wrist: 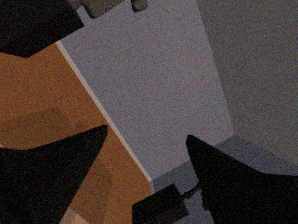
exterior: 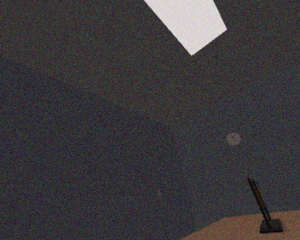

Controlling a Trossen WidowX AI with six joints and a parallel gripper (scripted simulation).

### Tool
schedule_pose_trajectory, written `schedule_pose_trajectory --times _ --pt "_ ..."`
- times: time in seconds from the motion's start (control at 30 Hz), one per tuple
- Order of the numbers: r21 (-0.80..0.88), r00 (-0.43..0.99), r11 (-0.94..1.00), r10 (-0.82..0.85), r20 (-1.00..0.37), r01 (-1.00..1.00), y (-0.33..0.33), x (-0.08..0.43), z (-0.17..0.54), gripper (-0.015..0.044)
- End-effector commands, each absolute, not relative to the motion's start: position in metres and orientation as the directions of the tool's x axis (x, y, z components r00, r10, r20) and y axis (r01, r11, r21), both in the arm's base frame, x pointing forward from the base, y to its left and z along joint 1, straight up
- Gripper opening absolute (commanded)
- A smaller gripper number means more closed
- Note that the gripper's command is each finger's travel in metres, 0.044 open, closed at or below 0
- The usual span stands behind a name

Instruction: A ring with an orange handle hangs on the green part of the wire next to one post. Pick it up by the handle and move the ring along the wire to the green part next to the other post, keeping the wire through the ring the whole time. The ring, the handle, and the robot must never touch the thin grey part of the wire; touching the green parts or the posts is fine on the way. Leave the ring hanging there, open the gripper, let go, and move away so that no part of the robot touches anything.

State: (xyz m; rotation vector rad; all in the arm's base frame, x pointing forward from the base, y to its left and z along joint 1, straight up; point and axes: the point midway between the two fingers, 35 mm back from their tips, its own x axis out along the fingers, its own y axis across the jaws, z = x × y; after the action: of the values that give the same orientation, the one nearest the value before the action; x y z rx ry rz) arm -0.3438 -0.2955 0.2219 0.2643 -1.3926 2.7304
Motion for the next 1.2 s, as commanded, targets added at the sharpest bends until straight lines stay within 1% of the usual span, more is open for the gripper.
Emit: schedule_pose_trajectory --times 0.0,0.03,0.13,0.27,0.37,0.47,0.63,0.77,0.9,1.03,1.17 --pt "-0.797 -0.983 -0.590 -0.031 0.182 -0.129 -0.297 -0.342 0.222 0.0374" --pt "-0.798 -0.981 -0.592 -0.065 0.182 -0.109 -0.303 -0.337 0.223 0.0347" --pt "-0.803 -0.951 -0.595 -0.254 0.176 0.010 -0.333 -0.303 0.225 0.0269" --pt "-0.807 -0.849 -0.559 -0.505 0.152 0.188 -0.368 -0.248 0.224 0.0164" --pt "-0.806 -0.732 -0.497 -0.671 0.122 0.321 -0.387 -0.202 0.220 0.0160" --pt "-0.799 -0.583 -0.404 -0.808 0.084 0.445 -0.399 -0.153 0.214 0.0160" --pt "-0.768 -0.285 -0.189 -0.958 0.008 0.612 -0.402 -0.069 0.200 0.0160" --pt "-0.723 -0.022 0.027 -0.998 -0.058 0.690 -0.388 -0.002 0.185 0.0160" --pt "-0.655 0.234 0.249 -0.966 -0.112 0.713 -0.363 0.062 0.169 0.0160" --pt "-0.569 0.472 0.473 -0.867 -0.162 0.673 -0.325 0.118 0.152 0.0160" --pt "-0.463 0.676 0.679 -0.708 -0.205 0.570 -0.277 0.165 0.136 0.0160"
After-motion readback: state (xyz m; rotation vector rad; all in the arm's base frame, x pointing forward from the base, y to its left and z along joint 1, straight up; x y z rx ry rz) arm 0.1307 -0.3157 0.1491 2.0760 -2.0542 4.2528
